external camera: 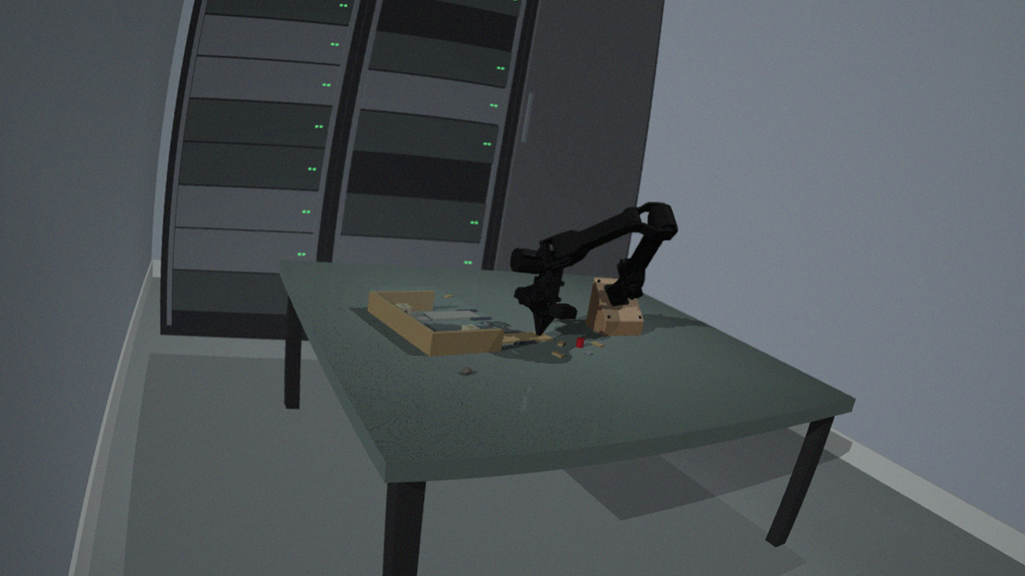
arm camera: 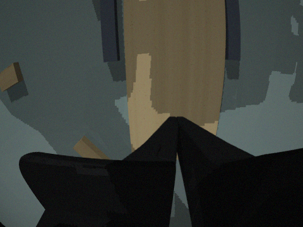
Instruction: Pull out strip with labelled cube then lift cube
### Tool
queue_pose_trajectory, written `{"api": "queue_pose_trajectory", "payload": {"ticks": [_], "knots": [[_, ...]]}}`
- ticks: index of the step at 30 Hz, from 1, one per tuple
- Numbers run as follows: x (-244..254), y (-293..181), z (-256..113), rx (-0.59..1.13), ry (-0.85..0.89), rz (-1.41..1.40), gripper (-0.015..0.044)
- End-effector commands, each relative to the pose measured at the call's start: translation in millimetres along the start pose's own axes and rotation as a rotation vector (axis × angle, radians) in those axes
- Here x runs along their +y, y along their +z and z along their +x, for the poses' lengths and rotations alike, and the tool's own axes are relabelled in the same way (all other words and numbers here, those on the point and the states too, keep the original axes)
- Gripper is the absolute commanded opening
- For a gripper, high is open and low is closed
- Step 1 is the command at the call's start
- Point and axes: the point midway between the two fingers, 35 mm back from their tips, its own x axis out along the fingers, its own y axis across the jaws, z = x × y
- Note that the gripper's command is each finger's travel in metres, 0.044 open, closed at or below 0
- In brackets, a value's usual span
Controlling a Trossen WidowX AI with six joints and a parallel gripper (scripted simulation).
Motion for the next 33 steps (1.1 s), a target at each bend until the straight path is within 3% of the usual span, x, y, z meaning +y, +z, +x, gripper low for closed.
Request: {"api": "queue_pose_trajectory", "payload": {"ticks": [1,33], "knots": [[0,-14,4,0.022,0.005,0.009,0.0000],[-2,-61,3,0.024,0.005,0.011,0.0000]]}}
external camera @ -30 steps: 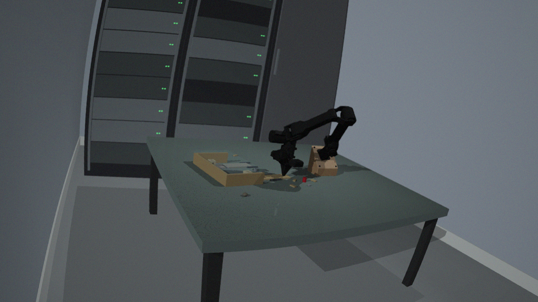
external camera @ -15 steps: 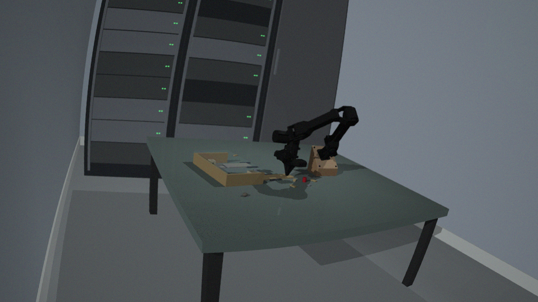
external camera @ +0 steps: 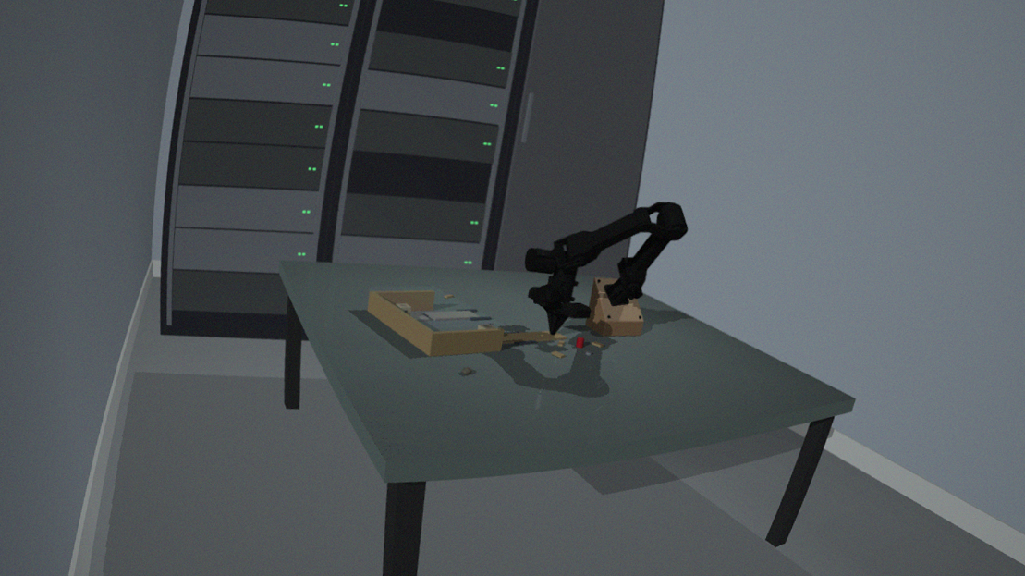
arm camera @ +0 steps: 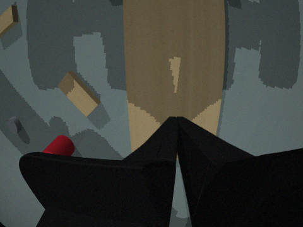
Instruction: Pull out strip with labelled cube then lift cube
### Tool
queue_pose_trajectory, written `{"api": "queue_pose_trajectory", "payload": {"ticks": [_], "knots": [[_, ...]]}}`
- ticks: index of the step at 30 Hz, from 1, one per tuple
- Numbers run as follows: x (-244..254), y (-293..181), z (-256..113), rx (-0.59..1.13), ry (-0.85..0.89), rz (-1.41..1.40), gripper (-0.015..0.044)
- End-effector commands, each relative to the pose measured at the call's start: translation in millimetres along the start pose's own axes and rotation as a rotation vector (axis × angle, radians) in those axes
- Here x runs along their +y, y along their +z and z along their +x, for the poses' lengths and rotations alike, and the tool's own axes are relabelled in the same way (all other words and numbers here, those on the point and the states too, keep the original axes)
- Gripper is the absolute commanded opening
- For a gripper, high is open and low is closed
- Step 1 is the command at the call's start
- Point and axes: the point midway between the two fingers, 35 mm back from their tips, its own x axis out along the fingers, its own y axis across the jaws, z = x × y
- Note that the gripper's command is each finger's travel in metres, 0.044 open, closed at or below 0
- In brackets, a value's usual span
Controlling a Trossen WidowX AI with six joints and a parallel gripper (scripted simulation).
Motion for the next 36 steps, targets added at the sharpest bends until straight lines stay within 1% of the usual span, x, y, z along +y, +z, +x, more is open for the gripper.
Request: {"api": "queue_pose_trajectory", "payload": {"ticks": [1,23,36], "knots": [[0,-16,4,0.026,0.002,0.012,0.0000],[-1,-47,3,0.028,0.002,0.014,0.0000],[-1,-48,3,0.028,0.002,0.014,0.0000]]}}
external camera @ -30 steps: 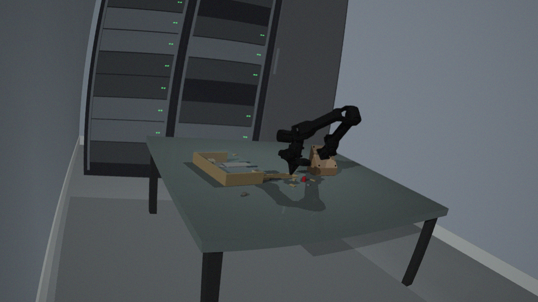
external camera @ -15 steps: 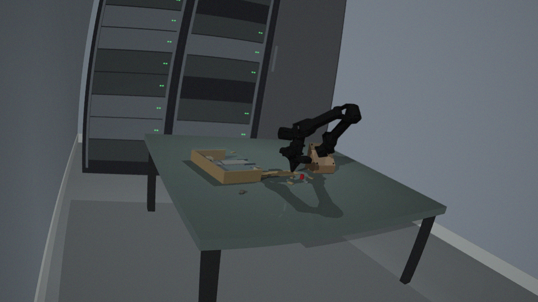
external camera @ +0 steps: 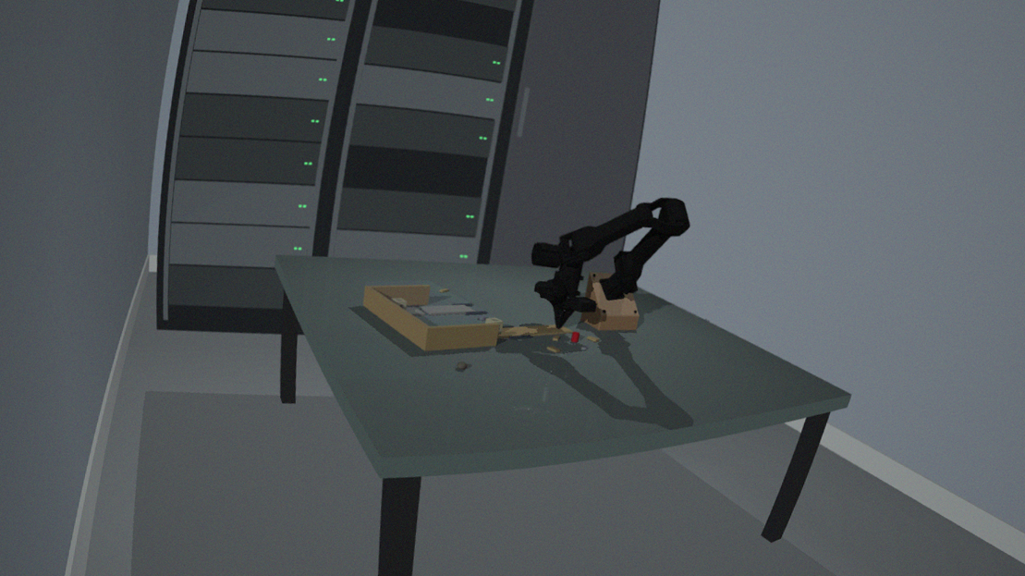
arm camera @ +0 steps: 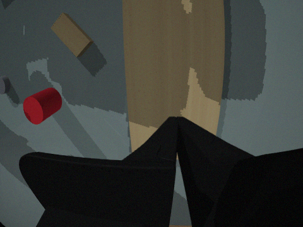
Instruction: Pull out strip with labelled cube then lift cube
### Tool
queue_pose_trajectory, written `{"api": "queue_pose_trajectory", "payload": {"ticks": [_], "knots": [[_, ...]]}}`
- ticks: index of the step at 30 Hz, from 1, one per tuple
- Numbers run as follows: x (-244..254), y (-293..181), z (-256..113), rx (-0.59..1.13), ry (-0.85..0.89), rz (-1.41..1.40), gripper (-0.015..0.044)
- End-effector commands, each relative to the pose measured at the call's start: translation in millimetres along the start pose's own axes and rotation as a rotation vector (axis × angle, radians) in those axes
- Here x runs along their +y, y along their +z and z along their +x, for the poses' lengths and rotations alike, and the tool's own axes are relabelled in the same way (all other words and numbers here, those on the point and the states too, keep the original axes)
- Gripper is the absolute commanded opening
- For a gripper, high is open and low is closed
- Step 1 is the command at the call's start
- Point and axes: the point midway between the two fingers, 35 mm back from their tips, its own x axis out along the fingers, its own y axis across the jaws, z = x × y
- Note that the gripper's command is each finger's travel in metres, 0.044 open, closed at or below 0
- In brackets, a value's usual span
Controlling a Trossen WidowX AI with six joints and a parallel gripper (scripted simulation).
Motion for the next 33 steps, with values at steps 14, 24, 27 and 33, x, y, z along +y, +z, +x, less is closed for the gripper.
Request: {"api": "queue_pose_trajectory", "payload": {"ticks": [14,24,27,33], "knots": [[0,-10,3,0.026,-0.001,0.011,0.0000],[0,-10,3,0.026,-0.001,0.011,0.0000],[0,-10,3,0.026,-0.001,0.011,0.0000],[-1,2,-26,0.016,-0.006,0.008,0.0000]]}}
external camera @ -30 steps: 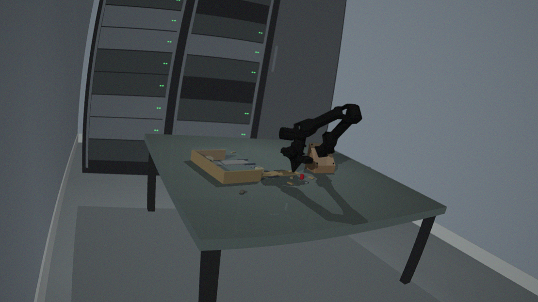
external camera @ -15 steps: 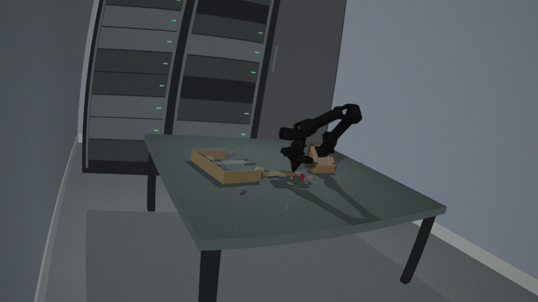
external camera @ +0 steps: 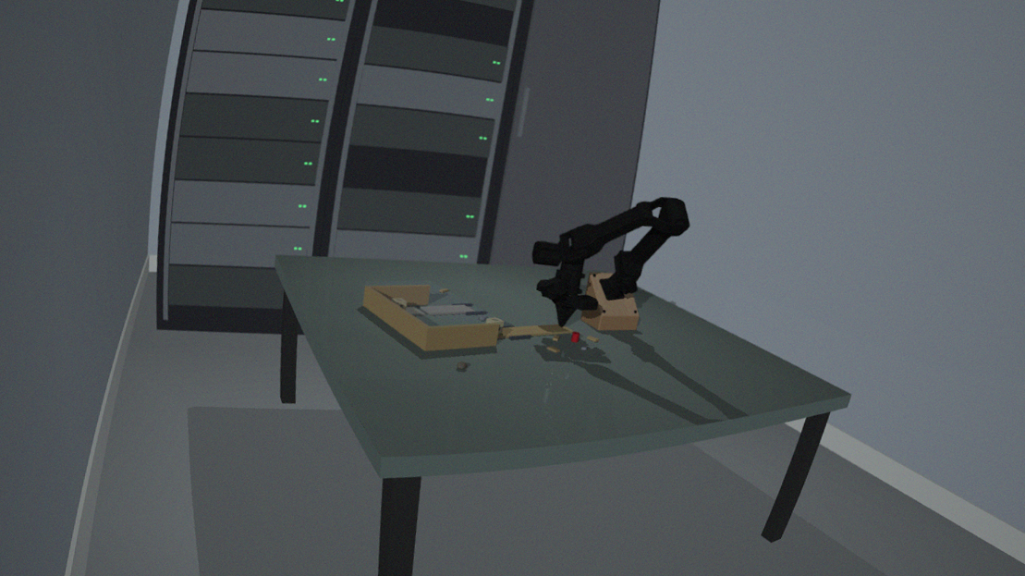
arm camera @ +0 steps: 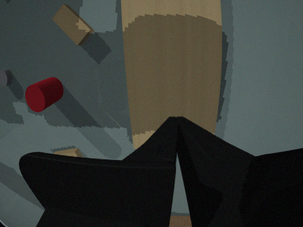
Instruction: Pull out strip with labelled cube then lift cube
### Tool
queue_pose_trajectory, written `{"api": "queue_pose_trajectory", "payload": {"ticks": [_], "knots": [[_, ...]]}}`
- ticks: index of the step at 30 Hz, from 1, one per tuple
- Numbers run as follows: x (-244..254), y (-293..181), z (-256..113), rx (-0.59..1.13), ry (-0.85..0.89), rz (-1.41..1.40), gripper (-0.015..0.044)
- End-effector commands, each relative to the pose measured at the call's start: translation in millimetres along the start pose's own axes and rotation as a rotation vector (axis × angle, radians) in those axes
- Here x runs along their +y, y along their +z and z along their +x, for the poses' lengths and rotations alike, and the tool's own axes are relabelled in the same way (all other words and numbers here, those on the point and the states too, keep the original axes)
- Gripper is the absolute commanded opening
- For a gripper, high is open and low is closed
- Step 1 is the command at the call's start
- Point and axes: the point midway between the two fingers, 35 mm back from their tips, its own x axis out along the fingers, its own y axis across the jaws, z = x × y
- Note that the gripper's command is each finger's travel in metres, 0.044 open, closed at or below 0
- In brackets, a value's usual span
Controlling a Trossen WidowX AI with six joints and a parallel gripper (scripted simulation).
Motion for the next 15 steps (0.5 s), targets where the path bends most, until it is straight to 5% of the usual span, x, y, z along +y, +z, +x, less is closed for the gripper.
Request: {"api": "queue_pose_trajectory", "payload": {"ticks": [1,6,15], "knots": [[-1,6,-29,-0.001,-0.008,-0.004,0.0000],[0,6,-36,0.003,-0.006,-0.003,0.0000],[-1,42,-35,0.002,-0.006,-0.144,0.0236]]}}
